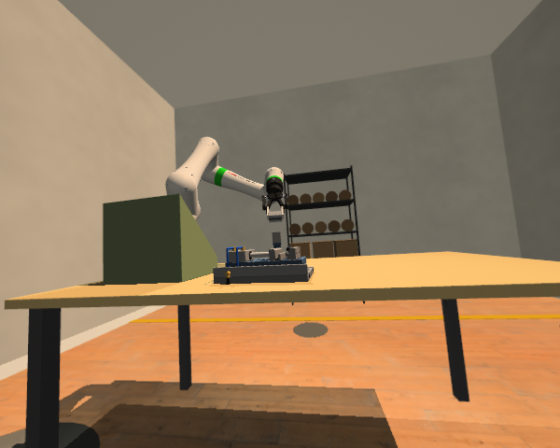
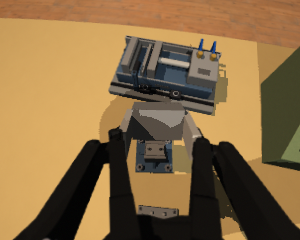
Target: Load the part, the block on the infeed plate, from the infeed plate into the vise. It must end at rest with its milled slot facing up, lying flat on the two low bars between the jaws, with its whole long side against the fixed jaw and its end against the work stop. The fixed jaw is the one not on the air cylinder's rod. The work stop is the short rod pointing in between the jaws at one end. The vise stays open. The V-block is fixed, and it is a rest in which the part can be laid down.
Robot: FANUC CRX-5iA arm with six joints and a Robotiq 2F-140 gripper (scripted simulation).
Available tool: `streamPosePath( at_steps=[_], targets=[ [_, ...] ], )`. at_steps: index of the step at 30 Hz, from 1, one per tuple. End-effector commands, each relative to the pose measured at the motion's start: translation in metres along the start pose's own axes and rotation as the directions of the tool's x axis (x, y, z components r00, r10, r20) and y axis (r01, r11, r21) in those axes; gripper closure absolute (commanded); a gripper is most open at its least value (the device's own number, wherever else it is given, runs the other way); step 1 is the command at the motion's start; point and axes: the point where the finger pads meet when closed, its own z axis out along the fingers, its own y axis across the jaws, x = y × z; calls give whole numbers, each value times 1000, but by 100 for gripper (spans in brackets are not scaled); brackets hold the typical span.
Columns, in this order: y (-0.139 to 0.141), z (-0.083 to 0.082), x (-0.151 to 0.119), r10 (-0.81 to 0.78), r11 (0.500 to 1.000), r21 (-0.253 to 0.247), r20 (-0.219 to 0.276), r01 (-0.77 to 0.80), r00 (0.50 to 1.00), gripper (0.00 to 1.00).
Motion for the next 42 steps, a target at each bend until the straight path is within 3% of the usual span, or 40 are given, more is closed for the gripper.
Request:
streamPosePath(
  at_steps=[1, 42],
  targets=[
    [0, 1, -1, 0, 1000, 0, 0, 0, 1000, 100],
    [0, 22, -21, 0, 1000, 0, 0, 0, 1000, 100]
  ],
)
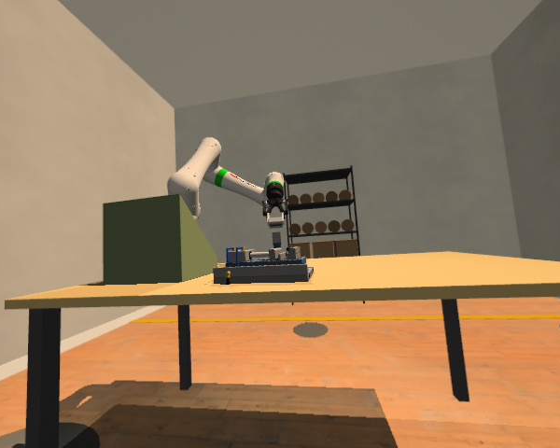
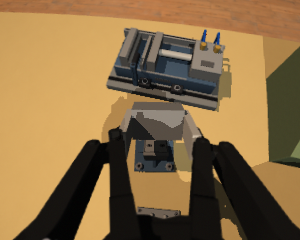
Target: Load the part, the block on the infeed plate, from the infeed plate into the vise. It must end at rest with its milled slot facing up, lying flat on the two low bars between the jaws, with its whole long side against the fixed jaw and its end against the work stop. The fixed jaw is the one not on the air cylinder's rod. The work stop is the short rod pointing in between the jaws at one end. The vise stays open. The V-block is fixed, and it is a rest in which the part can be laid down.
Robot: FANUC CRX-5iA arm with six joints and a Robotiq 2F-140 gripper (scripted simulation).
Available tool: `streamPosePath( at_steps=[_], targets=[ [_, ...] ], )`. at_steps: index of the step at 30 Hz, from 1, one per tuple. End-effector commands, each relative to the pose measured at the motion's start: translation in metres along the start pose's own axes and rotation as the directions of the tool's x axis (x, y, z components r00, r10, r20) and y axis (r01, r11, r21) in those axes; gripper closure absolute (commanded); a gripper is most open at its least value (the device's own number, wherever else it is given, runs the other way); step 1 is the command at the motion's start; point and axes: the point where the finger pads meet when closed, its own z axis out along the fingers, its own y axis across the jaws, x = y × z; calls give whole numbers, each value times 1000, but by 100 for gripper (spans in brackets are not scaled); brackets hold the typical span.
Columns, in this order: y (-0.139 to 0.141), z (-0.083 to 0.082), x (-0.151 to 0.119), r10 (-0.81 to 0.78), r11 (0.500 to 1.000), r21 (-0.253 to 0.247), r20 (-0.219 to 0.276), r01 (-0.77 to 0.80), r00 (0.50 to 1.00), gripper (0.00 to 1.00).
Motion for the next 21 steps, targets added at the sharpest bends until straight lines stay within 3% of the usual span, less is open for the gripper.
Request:
streamPosePath(
  at_steps=[1, 21],
  targets=[
    [0, 2, -2, 0, 1000, 0, 0, 0, 1000, 100],
    [0, 17, -17, 0, 1000, 0, 0, 0, 1000, 100]
  ],
)
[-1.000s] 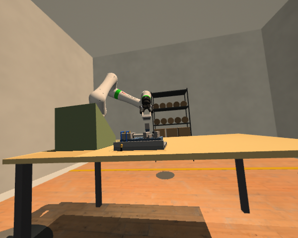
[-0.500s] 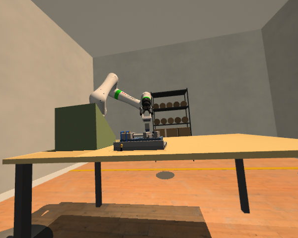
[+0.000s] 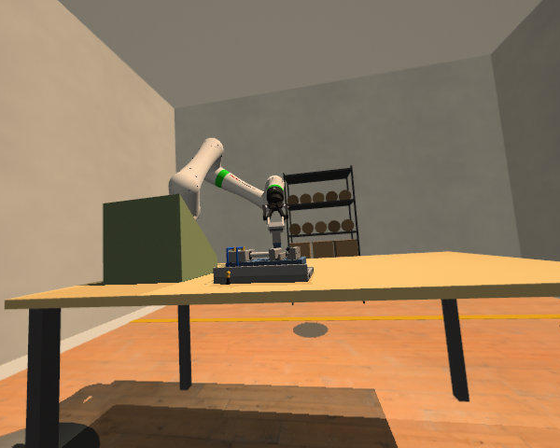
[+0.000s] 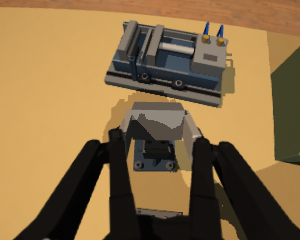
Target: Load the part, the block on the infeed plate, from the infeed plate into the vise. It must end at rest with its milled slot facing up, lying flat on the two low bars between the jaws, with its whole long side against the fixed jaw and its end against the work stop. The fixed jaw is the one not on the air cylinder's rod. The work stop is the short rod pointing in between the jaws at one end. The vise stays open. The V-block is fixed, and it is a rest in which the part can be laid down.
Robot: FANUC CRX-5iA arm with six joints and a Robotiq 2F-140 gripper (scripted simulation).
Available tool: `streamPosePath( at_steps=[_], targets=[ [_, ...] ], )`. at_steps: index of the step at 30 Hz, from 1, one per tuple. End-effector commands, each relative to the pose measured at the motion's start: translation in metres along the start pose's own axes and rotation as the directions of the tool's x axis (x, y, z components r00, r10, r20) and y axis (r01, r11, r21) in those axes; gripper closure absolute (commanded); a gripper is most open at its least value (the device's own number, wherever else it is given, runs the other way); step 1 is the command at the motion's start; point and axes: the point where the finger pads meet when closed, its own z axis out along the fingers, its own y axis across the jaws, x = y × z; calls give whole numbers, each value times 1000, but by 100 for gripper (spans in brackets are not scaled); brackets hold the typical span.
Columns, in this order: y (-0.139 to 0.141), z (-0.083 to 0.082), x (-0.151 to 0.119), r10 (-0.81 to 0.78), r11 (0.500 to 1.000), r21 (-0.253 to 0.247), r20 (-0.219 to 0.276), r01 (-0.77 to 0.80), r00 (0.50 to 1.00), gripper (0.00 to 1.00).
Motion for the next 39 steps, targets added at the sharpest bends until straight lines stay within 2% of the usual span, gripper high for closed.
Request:
streamPosePath(
  at_steps=[1, 39],
  targets=[
    [0, 2, -2, 0, 1000, 0, 0, 0, 1000, 100],
    [0, 17, -17, 0, 1000, 0, 0, 0, 1000, 100]
  ],
)
